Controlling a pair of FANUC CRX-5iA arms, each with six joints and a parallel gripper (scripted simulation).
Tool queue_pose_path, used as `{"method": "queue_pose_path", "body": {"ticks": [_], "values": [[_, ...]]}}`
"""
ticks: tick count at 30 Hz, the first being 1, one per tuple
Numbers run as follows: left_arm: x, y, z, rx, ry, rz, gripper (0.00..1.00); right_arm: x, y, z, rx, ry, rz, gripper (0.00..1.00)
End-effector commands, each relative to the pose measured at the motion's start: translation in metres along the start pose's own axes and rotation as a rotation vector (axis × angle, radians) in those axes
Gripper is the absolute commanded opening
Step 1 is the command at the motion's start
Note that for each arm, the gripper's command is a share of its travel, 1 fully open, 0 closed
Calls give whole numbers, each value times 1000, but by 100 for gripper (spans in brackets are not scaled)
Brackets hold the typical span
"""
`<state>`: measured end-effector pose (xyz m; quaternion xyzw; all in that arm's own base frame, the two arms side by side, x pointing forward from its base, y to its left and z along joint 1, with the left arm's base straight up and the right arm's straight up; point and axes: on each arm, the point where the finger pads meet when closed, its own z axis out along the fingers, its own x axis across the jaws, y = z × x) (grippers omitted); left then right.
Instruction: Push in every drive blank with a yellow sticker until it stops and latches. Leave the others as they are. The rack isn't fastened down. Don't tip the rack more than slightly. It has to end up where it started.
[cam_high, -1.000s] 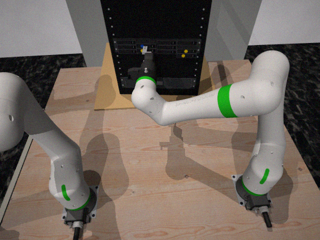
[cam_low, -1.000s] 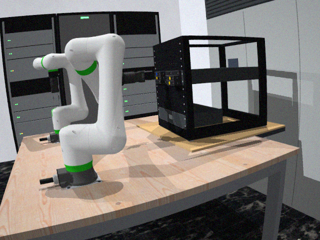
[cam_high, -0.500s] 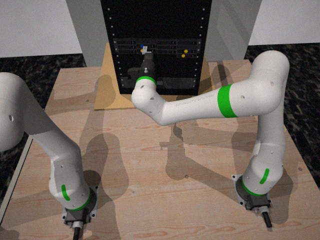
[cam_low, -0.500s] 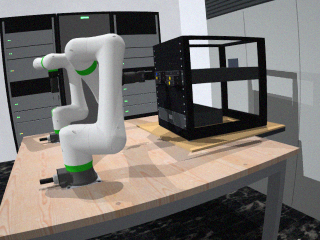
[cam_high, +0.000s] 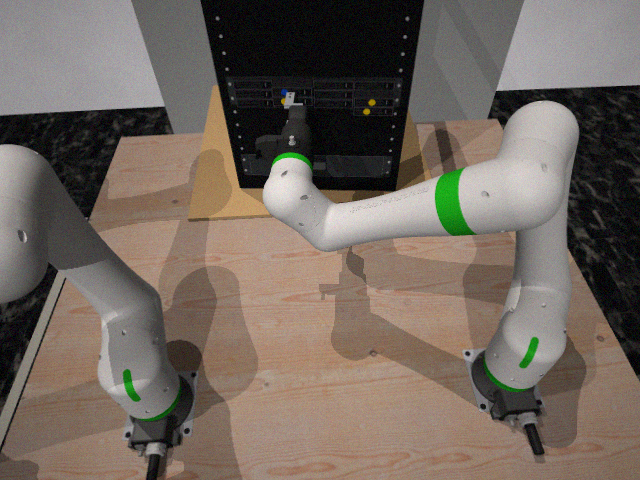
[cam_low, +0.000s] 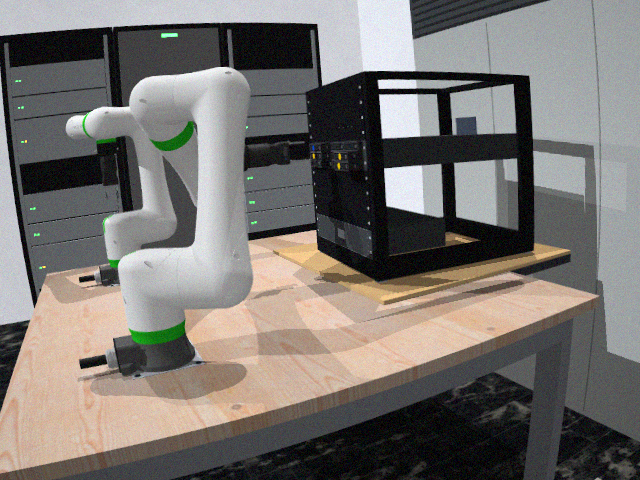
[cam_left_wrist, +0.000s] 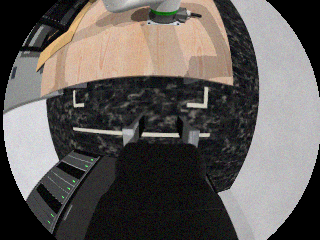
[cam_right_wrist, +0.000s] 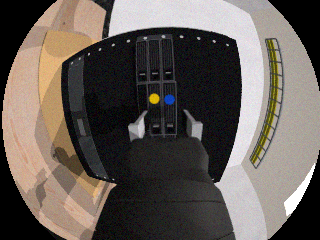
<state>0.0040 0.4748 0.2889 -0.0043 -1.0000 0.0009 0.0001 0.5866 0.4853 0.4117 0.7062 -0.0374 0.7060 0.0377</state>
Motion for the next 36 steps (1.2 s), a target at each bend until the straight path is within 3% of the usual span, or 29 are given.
{"method": "queue_pose_path", "body": {"ticks": [1,30,31,36], "values": [[0,0,-1,-2,0,0,100,1,0,0,0,1,2,100],[0,0,-1,-2,0,0,100,1,0,0,0,1,2,100],[0,0,-1,-2,0,0,100,1,0,0,0,1,2,0],[0,0,-1,-2,0,0,100,1,0,0,0,1,2,0]]}}
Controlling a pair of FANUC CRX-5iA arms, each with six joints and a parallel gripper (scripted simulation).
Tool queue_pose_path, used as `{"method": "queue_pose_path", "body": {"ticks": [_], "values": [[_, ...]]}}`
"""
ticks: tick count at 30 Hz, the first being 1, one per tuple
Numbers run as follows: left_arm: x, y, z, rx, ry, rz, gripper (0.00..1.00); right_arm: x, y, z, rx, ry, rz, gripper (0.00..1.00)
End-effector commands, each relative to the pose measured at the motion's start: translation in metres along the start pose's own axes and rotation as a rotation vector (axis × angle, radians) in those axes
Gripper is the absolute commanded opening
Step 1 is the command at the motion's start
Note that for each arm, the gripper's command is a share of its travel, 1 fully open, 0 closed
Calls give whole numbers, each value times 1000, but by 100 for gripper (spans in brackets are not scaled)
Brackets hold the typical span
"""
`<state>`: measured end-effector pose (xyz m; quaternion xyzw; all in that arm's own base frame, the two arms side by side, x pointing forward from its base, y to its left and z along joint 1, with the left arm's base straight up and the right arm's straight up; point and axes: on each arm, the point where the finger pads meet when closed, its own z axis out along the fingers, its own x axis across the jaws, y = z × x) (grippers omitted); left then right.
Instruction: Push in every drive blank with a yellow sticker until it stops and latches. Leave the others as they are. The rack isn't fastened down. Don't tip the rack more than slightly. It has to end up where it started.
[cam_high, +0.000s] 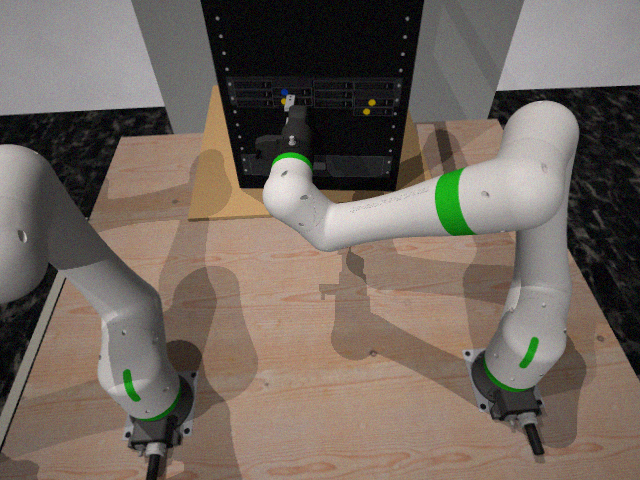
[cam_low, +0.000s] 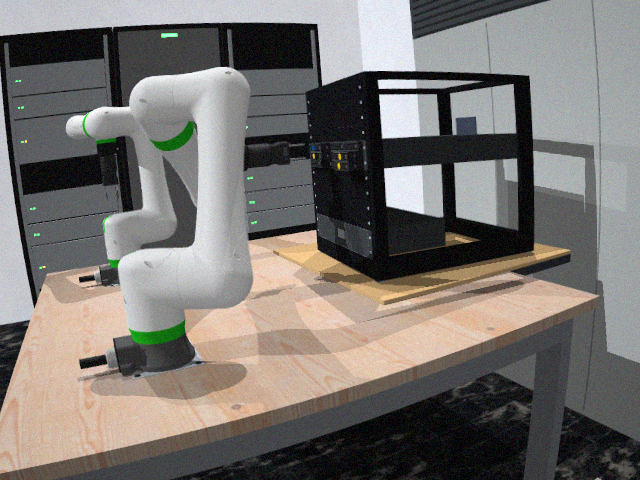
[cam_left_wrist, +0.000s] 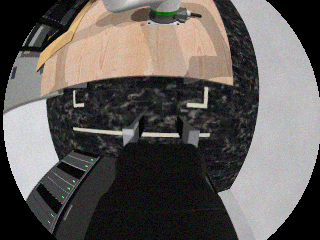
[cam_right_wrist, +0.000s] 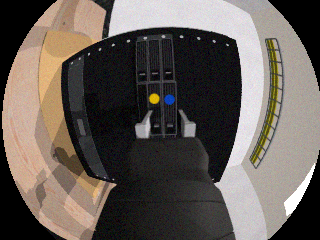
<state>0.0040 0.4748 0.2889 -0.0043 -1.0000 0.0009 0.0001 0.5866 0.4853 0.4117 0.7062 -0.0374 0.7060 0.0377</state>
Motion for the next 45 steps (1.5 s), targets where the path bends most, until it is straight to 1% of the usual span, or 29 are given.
{"method": "queue_pose_path", "body": {"ticks": [1,33,45], "values": [[0,0,-1,-2,0,0,100,1,0,0,0,1,2,0],[0,0,-1,-2,0,0,100,1,1,0,0,1,2,0],[0,0,-1,-2,0,0,100,-2,14,-1,0,1,2,0]]}}
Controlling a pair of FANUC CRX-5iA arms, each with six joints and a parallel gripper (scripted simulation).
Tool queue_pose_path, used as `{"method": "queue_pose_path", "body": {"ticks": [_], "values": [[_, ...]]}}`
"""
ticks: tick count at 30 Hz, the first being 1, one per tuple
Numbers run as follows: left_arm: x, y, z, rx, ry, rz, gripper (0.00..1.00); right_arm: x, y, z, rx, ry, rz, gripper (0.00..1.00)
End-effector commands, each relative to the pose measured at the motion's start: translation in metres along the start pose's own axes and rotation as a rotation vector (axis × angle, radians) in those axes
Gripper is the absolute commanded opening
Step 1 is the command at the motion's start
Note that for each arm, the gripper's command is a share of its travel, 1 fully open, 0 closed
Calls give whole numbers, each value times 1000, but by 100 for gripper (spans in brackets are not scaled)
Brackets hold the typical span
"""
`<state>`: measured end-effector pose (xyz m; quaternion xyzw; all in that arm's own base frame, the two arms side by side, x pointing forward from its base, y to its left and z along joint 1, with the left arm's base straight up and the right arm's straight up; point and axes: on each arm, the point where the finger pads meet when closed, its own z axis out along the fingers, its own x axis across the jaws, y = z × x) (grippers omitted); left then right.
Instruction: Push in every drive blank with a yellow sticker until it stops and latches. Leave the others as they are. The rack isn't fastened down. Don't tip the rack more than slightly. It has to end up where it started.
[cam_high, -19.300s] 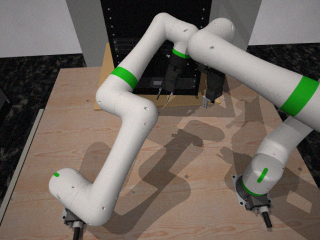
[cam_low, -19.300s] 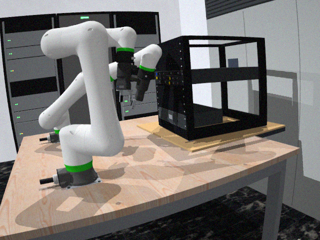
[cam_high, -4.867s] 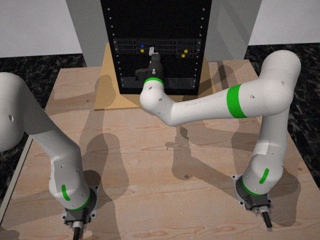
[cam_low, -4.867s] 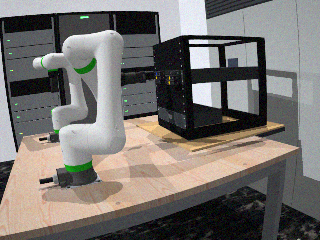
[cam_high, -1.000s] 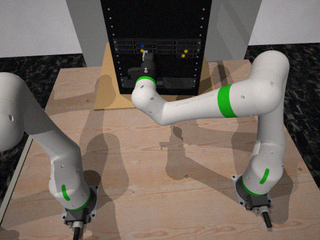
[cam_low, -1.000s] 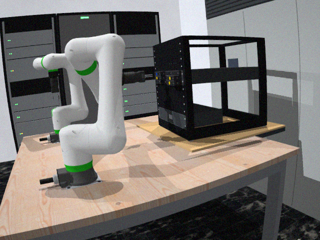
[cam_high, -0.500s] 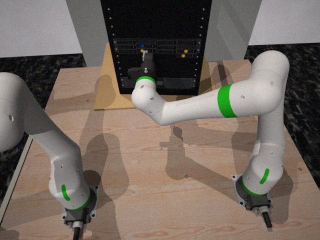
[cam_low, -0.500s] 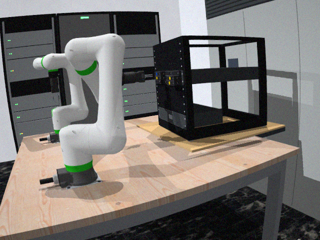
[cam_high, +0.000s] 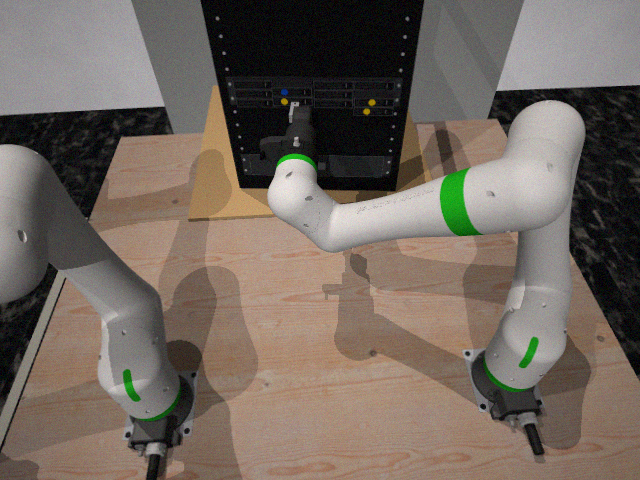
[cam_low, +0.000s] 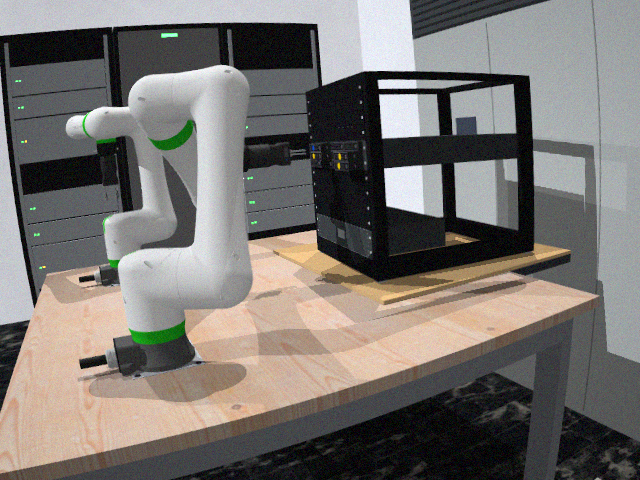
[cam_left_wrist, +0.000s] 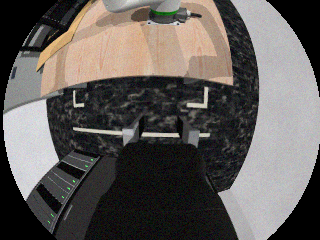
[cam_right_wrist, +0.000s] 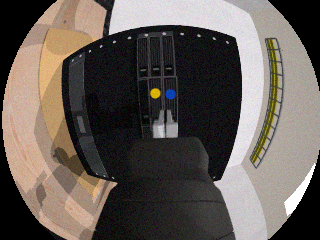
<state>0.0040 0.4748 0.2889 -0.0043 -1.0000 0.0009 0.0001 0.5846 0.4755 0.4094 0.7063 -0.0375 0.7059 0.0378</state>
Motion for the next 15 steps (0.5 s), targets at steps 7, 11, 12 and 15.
{"method": "queue_pose_path", "body": {"ticks": [7,11,12,15], "values": [[0,0,-1,-2,0,0,100,-5,28,-3,0,1,2,0],[0,0,-1,-2,0,0,100,-9,47,-5,0,1,2,0],[0,0,-1,-2,0,0,100,-10,52,-5,0,1,2,0],[0,0,-1,-2,0,0,100,-13,63,-6,0,1,2,0]]}}
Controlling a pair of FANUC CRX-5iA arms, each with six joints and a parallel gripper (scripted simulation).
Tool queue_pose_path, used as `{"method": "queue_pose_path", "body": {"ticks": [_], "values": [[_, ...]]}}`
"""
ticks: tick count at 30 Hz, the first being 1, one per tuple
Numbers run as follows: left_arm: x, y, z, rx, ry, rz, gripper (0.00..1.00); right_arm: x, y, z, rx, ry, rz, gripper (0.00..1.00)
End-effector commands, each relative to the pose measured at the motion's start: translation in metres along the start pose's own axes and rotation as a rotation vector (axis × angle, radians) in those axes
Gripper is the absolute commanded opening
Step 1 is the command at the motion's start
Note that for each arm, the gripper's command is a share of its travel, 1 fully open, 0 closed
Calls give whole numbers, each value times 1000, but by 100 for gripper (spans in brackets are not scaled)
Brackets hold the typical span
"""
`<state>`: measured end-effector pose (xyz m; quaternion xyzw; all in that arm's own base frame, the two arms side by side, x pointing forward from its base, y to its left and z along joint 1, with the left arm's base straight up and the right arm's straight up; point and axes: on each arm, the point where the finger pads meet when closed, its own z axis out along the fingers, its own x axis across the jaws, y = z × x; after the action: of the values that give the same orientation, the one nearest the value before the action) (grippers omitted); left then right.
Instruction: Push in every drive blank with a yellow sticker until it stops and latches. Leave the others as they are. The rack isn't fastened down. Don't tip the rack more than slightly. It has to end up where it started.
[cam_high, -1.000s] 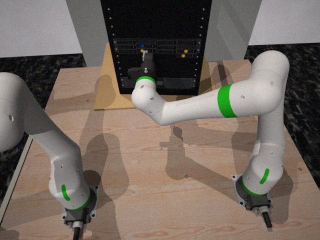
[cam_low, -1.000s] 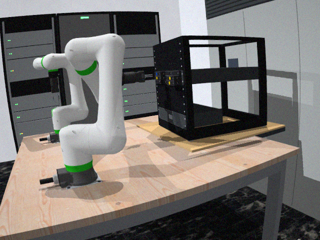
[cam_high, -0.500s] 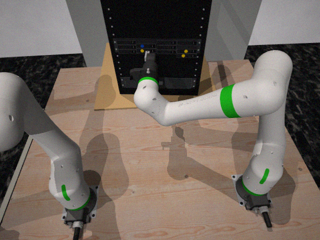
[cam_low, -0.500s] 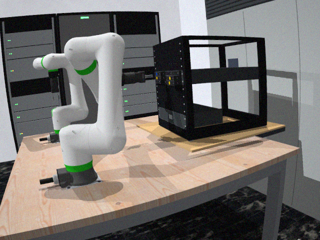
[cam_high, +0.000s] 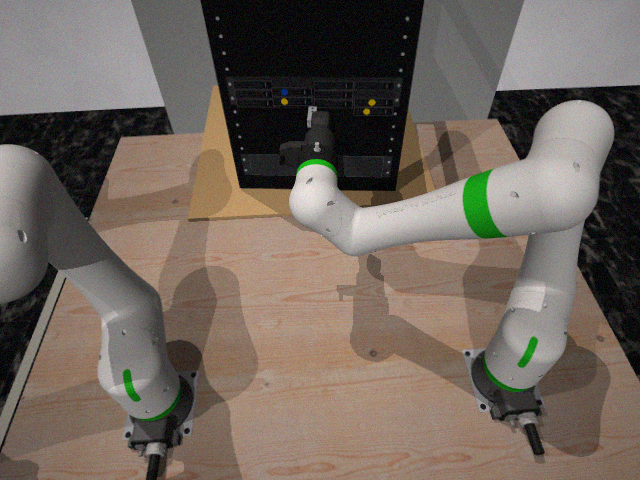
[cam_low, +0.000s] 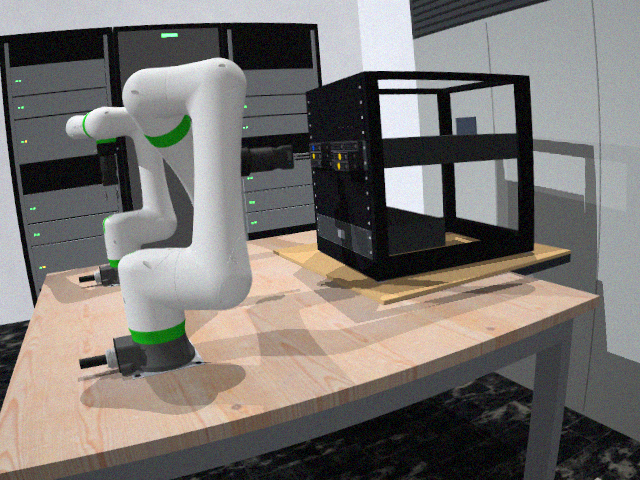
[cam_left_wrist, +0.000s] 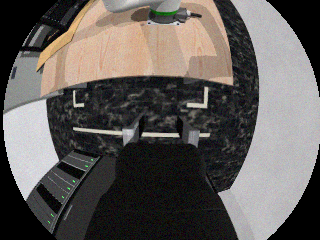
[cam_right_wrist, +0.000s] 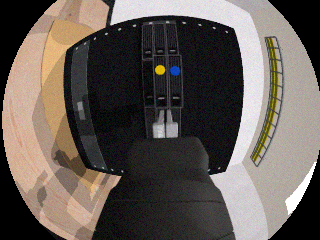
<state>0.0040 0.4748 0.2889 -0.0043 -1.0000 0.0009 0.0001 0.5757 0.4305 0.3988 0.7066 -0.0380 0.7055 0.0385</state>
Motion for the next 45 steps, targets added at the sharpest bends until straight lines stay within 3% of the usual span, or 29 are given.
{"method": "queue_pose_path", "body": {"ticks": [1,16,26,45], "values": [[0,0,-1,-2,0,0,100,-2,17,-2,2,2,2,0],[0,0,-1,-2,0,0,100,-23,107,-11,2,2,2,0],[0,0,-1,-2,0,0,100,-31,143,-14,2,2,2,0],[0,0,-1,-2,0,0,100,-35,162,-16,2,2,1,0]]}}
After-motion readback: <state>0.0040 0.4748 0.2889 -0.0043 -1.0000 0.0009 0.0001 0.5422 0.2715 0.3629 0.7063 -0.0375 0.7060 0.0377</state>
